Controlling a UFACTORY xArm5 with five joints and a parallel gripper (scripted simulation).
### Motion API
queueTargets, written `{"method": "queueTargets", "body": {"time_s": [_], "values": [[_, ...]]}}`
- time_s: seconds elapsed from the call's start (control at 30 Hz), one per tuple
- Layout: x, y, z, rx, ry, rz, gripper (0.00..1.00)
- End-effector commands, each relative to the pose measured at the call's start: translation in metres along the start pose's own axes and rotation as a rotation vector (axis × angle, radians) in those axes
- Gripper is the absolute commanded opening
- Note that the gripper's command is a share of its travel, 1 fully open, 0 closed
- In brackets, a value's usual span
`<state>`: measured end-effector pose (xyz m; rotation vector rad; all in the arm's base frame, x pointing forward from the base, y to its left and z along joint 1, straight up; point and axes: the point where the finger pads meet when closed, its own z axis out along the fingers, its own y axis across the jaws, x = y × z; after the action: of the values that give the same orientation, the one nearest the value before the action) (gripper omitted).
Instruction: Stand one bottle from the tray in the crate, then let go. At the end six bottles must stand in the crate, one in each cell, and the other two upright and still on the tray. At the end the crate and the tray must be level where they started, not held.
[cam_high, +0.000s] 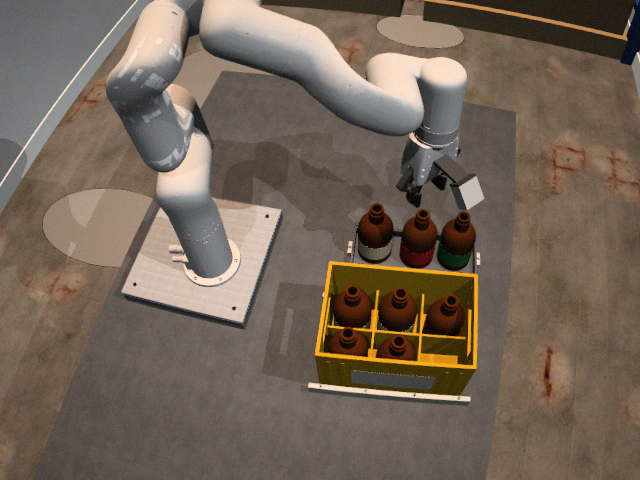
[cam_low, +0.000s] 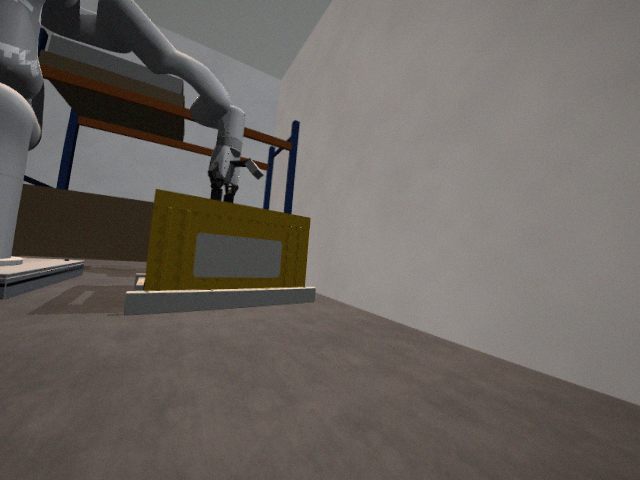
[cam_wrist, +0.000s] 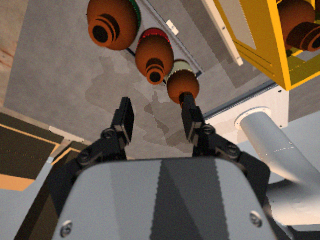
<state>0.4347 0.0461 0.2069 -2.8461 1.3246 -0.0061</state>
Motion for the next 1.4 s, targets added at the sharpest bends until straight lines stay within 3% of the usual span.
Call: {"method": "queueTargets", "body": {"time_s": [0.0, 1.37], "values": [[0.001, -0.001, 0.001, 0.003, 0.002, 0.0, 0.65], [0.001, -0.002, 0.041, 0.003, 0.002, 0.0, 0.65]]}}
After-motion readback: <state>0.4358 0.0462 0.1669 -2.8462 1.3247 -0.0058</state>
